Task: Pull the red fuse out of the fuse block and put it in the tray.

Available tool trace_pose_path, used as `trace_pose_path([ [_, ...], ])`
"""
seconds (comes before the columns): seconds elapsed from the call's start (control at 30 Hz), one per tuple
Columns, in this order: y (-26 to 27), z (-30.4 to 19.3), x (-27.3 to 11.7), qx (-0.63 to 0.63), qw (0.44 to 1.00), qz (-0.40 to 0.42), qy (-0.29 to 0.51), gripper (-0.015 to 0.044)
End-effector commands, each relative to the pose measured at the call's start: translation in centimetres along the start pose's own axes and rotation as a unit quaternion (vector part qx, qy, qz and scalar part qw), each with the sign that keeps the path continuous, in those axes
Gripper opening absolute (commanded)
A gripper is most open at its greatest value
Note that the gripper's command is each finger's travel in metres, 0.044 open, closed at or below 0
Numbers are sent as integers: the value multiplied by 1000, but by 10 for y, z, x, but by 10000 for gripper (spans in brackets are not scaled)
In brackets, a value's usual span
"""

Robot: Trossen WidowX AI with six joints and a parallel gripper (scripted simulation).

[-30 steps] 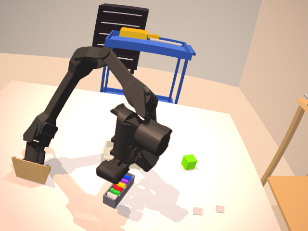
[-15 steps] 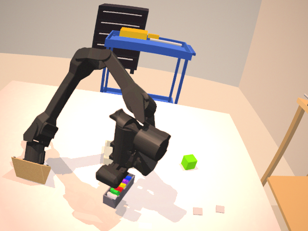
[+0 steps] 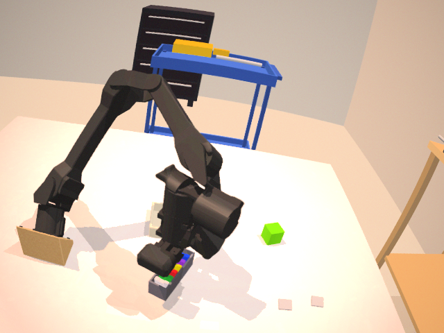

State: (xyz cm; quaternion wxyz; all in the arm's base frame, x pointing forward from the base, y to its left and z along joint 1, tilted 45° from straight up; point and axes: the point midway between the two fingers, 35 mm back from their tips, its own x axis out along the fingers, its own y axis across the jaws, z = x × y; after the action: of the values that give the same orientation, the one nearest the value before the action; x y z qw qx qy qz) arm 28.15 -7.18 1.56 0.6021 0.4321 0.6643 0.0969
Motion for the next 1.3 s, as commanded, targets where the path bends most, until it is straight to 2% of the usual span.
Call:
trace_pose_path([
  [0.0,0,0,2,3,1000,2,-1,72],
  [0.57,0,0,12,3,1000,2,-1,72],
  [0.93,0,0,11,0,1000,0,0,0],
  [1.27,0,0,8,0,1000,0,0,0],
])
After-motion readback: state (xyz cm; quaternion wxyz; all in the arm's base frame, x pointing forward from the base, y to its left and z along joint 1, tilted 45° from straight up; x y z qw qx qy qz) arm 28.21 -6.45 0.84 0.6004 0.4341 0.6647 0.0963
